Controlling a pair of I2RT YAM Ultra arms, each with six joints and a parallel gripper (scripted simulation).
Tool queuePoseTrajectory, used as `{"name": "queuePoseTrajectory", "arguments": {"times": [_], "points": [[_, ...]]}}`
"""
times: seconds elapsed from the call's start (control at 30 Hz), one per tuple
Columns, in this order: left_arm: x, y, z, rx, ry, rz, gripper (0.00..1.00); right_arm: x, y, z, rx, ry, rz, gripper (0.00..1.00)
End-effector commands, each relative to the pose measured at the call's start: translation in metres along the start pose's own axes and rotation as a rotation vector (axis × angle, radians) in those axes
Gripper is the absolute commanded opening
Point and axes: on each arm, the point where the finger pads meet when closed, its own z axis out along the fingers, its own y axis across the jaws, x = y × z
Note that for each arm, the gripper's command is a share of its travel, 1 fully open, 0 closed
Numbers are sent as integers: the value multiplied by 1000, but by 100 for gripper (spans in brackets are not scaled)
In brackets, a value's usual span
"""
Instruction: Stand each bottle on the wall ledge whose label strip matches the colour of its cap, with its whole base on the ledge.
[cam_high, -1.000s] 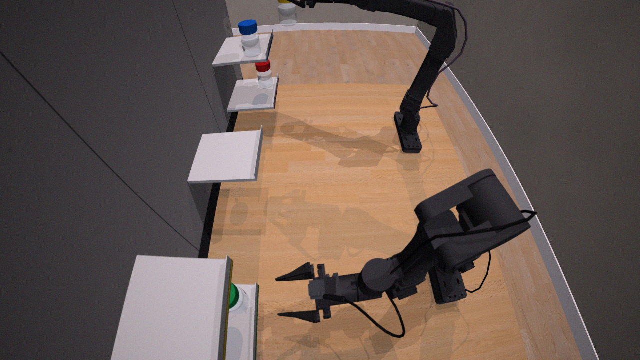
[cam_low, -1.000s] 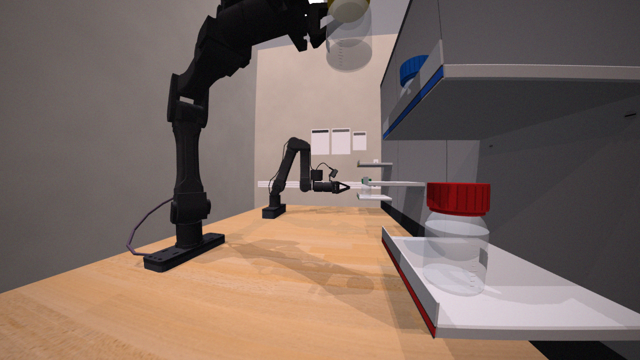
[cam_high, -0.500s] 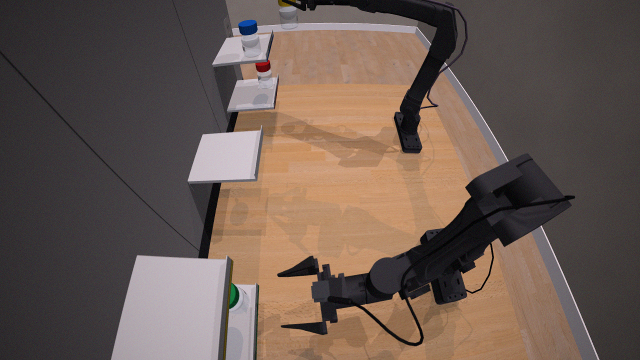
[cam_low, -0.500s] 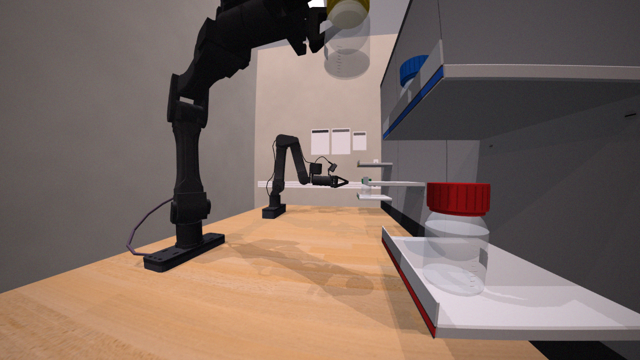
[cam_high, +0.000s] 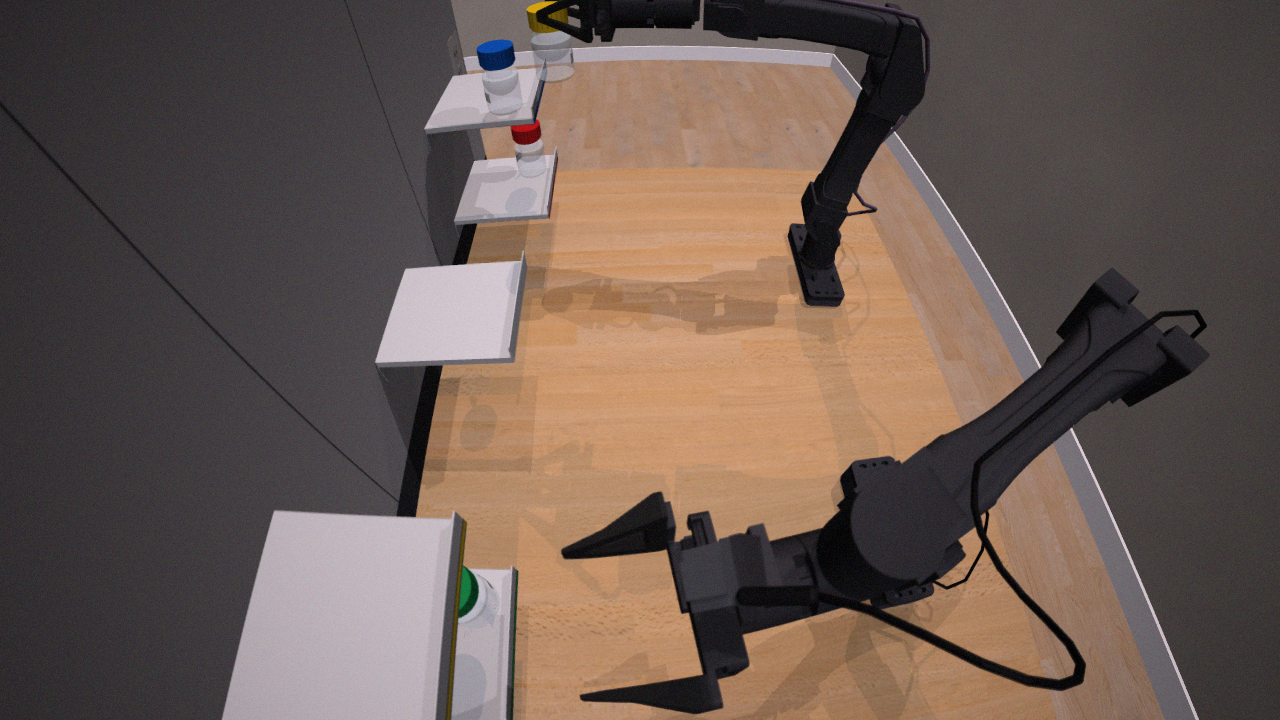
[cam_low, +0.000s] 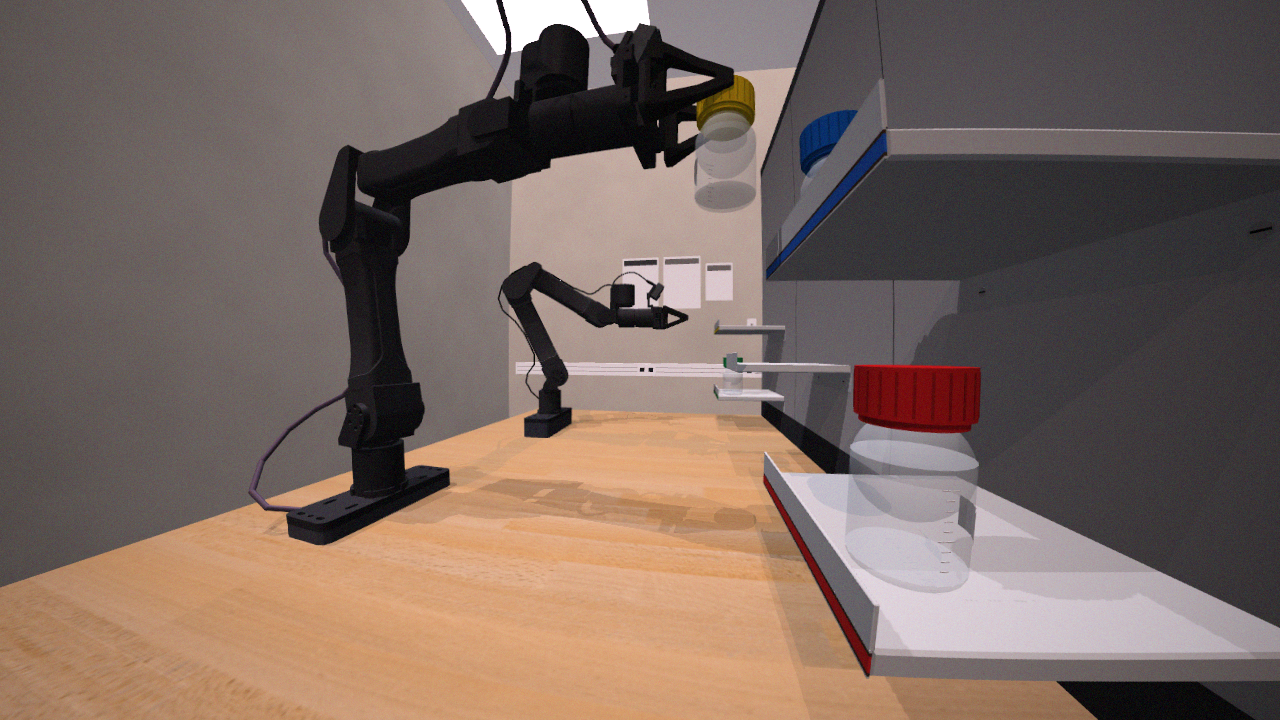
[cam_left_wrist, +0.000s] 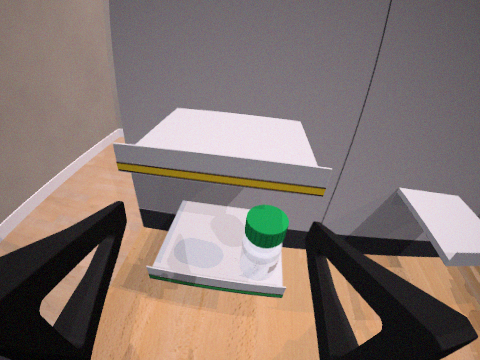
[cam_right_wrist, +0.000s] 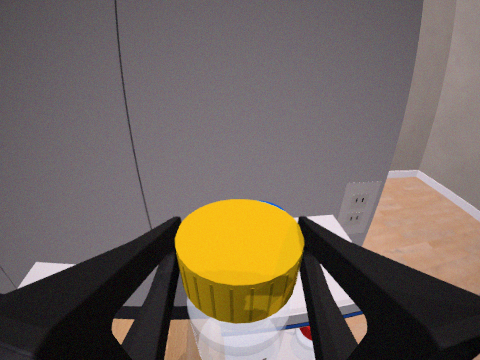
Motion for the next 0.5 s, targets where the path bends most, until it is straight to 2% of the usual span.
{"name": "queuePoseTrajectory", "arguments": {"times": [0.0, 0.07, 0.13, 0.27, 0.47], "points": [[-5, 7, -5, 34, 193, 8, 100, -27, 25, 2, 116, -101, 3, 50], [-22, 15, -7, 26, 198, 16, 100, -13, 56, 11, 114, -85, 18, 50], [-22, 15, -7, 26, 198, 16, 100, -13, 56, 11, 114, -85, 18, 50], [-70, 32, -10, 4, 173, 44, 100, 13, 134, 17, 90, -66, 52, 50], [-117, 48, -15, -21, 143, 75, 100, 51, 216, 6, 90, -35, 65, 50]]}}
